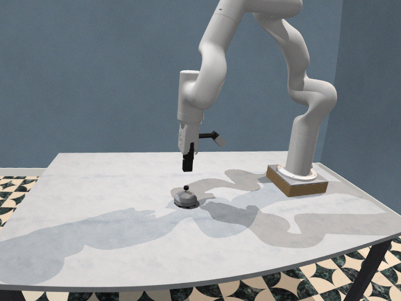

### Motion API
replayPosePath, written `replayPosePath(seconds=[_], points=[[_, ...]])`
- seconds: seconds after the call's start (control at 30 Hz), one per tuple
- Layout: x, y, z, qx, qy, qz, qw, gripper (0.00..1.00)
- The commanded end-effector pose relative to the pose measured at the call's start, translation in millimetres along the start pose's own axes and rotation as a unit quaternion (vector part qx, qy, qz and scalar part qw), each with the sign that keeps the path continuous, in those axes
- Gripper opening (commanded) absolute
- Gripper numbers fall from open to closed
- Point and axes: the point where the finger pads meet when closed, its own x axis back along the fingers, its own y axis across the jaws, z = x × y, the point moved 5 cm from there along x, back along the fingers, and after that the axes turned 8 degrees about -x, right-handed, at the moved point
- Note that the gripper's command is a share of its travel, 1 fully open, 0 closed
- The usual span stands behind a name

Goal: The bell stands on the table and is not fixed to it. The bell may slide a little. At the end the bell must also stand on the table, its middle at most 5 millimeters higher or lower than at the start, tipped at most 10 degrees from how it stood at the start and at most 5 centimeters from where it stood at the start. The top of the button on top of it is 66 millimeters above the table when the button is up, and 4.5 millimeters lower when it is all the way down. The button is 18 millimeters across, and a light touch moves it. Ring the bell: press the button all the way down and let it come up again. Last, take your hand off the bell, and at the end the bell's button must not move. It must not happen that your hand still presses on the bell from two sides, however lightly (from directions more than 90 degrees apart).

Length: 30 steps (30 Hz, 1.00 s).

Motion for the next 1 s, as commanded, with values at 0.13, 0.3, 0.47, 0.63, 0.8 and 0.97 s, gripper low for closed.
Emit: replayPosePath(seconds=[0.13, 0.3, 0.47, 0.63, 0.8, 0.97], points=[[-11, 1, -1, 0.0, -0.001, 0.0, 1.0, 0.0], [-21, 1, -1, 0.0, -0.001, 0.0, 1.0, 0.0], [-31, 1, -1, 0.0, -0.001, 0.0, 1.0, 0.0], [-36, 1, -1, 0.0, -0.001, 0.0, 1.0, 0.0], [-43, 2, -1, 0.0, -0.001, 0.0, 1.0, 0.0], [-49, 2, -1, 0.0, -0.001, 0.0, 1.0, 0.0]])
